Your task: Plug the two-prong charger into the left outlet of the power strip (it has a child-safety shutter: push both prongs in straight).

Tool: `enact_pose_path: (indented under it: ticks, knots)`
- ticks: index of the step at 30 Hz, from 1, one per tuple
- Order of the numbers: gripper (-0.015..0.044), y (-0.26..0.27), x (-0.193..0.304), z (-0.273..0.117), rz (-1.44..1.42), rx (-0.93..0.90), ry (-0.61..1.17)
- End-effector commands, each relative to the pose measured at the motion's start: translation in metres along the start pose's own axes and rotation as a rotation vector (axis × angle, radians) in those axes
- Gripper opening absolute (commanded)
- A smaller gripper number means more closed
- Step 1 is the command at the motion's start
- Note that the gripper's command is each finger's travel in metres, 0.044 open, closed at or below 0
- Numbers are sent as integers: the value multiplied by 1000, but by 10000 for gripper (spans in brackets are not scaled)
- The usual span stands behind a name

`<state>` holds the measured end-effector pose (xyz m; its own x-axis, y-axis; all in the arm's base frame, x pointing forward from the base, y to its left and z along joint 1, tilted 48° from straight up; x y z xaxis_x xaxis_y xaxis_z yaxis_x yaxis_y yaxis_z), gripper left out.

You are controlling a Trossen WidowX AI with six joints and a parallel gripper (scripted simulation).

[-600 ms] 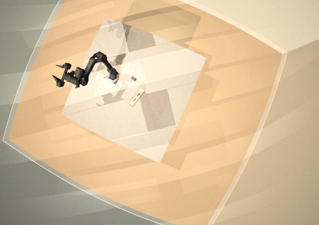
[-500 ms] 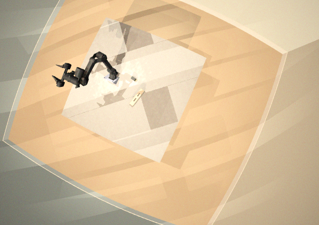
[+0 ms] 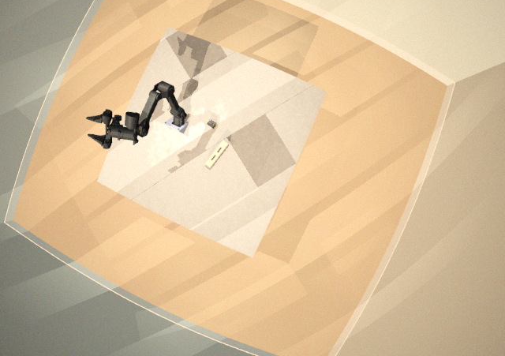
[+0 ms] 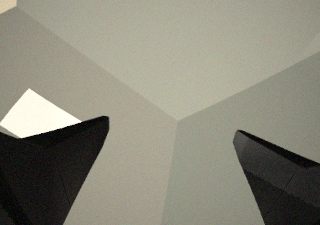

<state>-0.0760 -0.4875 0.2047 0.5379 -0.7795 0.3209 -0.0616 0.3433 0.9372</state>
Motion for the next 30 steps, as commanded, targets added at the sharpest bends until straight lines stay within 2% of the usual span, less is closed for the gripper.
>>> enact_pose_path:
  ticks: [1, 17, 30]
  knots:
    - [440, -9, 21, -22, -171, 75, 130]
    - [440, -43, 69, -117, -707, 267, 616]
    - [440, -63, 77, -211, -1088, 354, 1068]
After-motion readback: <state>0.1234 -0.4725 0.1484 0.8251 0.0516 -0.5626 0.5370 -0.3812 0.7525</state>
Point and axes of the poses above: the point midway between the two fingers, 35 mm back from their tips, its own z axis out along the fingers, its own y axis across the jaws, x = y × z, the point moved 5 cm from there along -z, back along the fingers, and after that the axes turned 15 degrees about z, right-handed, at the moved point
